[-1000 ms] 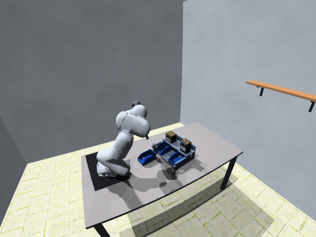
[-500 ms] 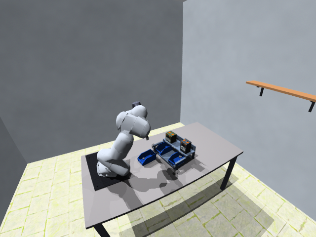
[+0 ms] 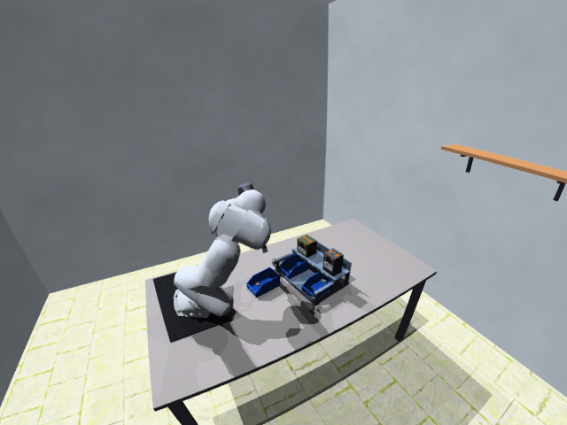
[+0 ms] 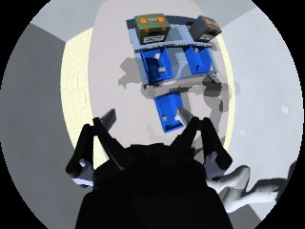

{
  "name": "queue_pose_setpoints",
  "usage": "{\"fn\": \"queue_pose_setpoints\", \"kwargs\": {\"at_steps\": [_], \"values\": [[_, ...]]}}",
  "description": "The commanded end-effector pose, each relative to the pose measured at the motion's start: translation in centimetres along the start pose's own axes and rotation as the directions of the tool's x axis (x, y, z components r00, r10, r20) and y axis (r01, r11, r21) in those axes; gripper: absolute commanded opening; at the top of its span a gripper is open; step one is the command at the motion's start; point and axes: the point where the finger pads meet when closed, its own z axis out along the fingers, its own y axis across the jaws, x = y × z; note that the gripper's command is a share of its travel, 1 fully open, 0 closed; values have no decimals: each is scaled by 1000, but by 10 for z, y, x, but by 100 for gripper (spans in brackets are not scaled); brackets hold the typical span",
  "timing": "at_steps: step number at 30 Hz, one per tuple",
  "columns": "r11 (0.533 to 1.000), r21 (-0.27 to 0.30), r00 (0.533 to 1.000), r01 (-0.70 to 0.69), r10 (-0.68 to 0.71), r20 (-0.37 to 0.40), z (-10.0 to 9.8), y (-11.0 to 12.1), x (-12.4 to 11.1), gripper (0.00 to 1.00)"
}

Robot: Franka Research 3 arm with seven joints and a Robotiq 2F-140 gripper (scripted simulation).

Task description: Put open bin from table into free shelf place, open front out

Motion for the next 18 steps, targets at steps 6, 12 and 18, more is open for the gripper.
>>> {"fn": "queue_pose_setpoints", "kwargs": {"at_steps": [6, 12, 18], "values": [[1000, 5, 1000, 27, -27, 5, 0, 0, -1, 100], [999, 6, 999, 51, -51, 20, 3, 6, -6, 100], [999, 6, 999, 51, -51, 20, 3, 6, -6, 100]]}}
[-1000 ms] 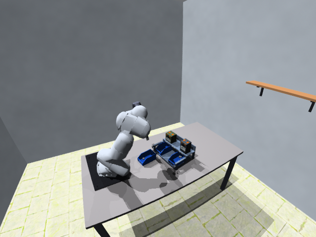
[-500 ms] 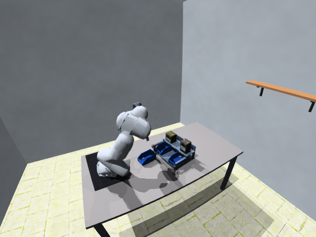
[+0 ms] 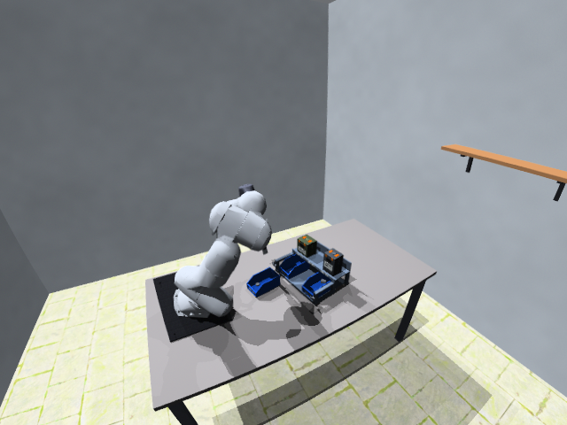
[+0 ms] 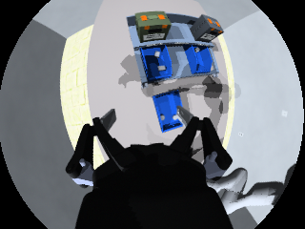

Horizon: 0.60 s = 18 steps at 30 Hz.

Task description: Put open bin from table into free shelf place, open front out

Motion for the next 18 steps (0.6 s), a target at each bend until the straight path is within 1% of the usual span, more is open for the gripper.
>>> {"fn": "queue_pose_setpoints", "kwargs": {"at_steps": [1, 7, 8, 18], "values": [[1000, 5, 1000, 20, -20, 2, -1, -1, -1, 100], [1000, 5, 1000, 20, -20, 2, -1, -1, -1, 100], [999, 7, 999, 42, -42, 17, 2, 5, -5, 100], [999, 7, 999, 42, -42, 17, 2, 5, -5, 100]]}}
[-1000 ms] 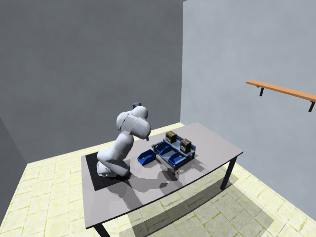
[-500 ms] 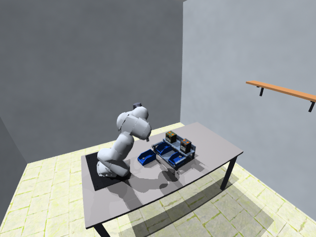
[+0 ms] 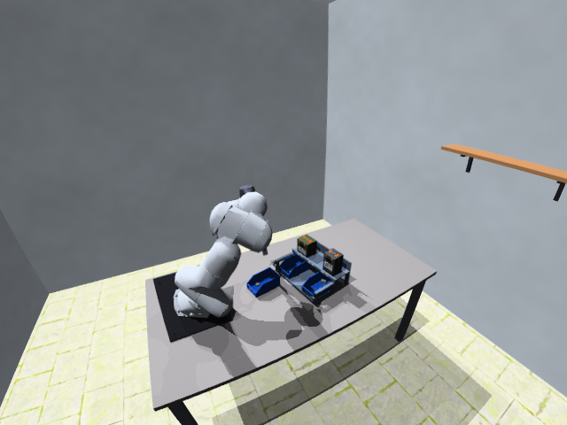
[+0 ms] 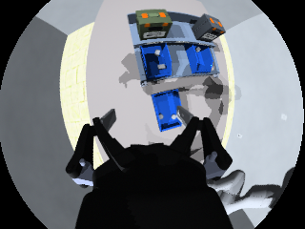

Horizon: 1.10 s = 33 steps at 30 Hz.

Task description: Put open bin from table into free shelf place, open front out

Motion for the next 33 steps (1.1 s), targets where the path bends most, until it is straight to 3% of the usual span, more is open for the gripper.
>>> {"fn": "queue_pose_setpoints", "kwargs": {"at_steps": [1, 33], "values": [[1000, 4, 1000, 16, -16, 2, -1, -1, -1, 100], [997, 12, 996, 76, -76, 40, 8, 14, -13, 100]]}}
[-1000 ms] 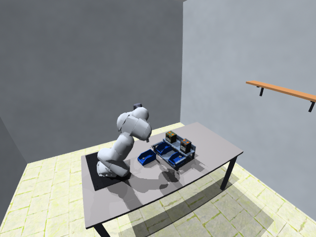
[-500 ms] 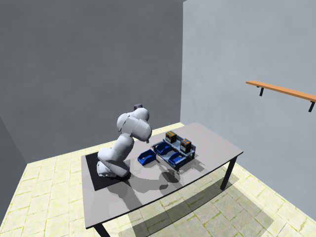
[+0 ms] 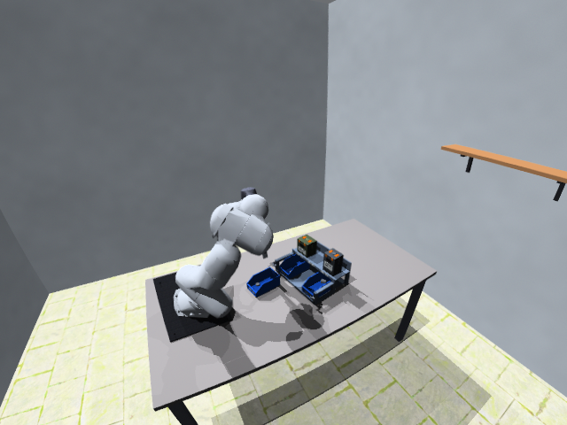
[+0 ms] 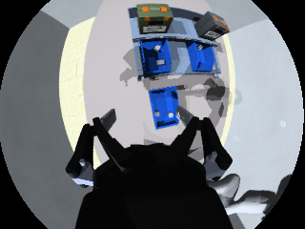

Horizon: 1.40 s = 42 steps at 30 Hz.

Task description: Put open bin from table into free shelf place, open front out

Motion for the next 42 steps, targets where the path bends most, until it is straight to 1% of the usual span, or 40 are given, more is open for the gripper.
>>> {"fn": "queue_pose_setpoints", "kwargs": {"at_steps": [1, 7, 8, 19, 20, 31, 32, 42], "values": [[1000, 6, 1000, 24, -24, 4, 0, 0, -1, 100], [1000, 6, 1000, 24, -24, 4, 0, 0, -1, 100], [999, 8, 999, 41, -41, 15, 2, 4, -5, 100], [999, 8, 999, 41, -41, 15, 2, 4, -5, 100], [998, 11, 998, 57, -57, 25, 5, 8, -9, 100], [998, 11, 998, 57, -57, 25, 5, 8, -9, 100], [997, 14, 997, 72, -72, 34, 7, 11, -12, 100], [997, 14, 997, 72, -72, 34, 7, 11, -12, 100]]}}
